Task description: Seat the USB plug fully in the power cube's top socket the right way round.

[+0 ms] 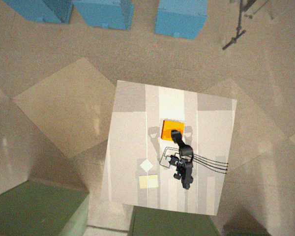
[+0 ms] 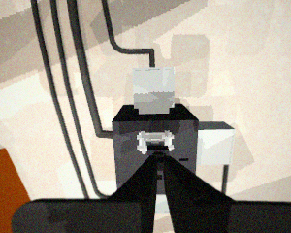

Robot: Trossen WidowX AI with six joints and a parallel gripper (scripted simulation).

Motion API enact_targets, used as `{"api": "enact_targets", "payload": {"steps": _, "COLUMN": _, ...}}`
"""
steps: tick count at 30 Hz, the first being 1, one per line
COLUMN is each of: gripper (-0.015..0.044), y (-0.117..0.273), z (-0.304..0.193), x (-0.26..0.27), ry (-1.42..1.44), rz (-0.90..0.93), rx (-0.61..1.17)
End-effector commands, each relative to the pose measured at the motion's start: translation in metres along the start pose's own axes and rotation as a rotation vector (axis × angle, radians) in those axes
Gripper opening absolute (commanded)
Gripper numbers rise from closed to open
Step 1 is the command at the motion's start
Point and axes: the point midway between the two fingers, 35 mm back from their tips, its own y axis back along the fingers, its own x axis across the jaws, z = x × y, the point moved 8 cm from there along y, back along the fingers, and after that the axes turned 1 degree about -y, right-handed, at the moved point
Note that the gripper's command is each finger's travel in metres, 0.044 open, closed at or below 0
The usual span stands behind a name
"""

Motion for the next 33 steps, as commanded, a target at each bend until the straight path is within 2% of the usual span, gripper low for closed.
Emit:
{"api": "enact_targets", "payload": {"steps": 1, "gripper": 0.0, "y": 0.004, "z": 0.0, "x": 0.0, "ry": -0.003, "rz": -0.001, "rx": -0.001}}
{"api": "enact_targets", "payload": {"steps": 24, "gripper": 0.0, "y": 0.016, "z": 0.0, "x": 0.0, "ry": -0.008, "rz": -0.001, "rx": -0.001}}
{"api": "enact_targets", "payload": {"steps": 33, "gripper": 0.0, "y": 0.015, "z": 0.0, "x": 0.0, "ry": -0.191, "rz": 0.0, "rx": 0.0}}
